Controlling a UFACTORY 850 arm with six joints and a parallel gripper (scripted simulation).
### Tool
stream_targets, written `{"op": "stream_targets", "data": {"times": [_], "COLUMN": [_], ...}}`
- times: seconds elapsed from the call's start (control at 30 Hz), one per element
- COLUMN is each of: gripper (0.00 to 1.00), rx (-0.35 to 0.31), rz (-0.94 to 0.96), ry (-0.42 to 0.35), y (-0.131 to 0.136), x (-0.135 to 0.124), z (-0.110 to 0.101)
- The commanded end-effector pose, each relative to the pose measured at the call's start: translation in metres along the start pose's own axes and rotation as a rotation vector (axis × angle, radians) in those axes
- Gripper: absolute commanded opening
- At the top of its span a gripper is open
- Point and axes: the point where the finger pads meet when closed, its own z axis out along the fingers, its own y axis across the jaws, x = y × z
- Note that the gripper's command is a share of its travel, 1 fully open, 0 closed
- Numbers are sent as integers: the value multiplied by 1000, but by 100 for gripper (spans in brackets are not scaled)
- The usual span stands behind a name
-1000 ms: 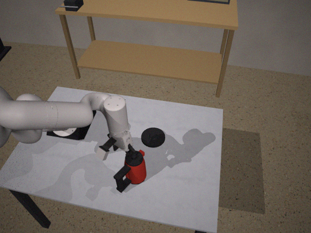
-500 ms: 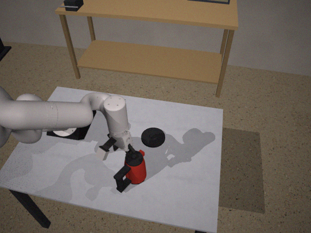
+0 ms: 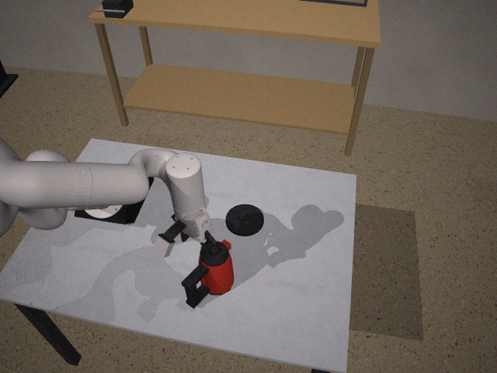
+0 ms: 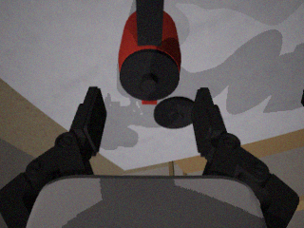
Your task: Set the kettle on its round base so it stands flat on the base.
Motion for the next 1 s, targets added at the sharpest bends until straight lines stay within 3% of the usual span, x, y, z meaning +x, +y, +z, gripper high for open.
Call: {"op": "stream_targets", "data": {"times": [0.0,0.2,0.67,0.97], "gripper": [81,81,81,81], "rx": [1,1,1,1], "rz": [1,1,1,1], "ry": [-1,-1,-1,-1], "y": [0,0,-1,-1], "x": [0,0,0,0], "z": [6,18,82,109]}}
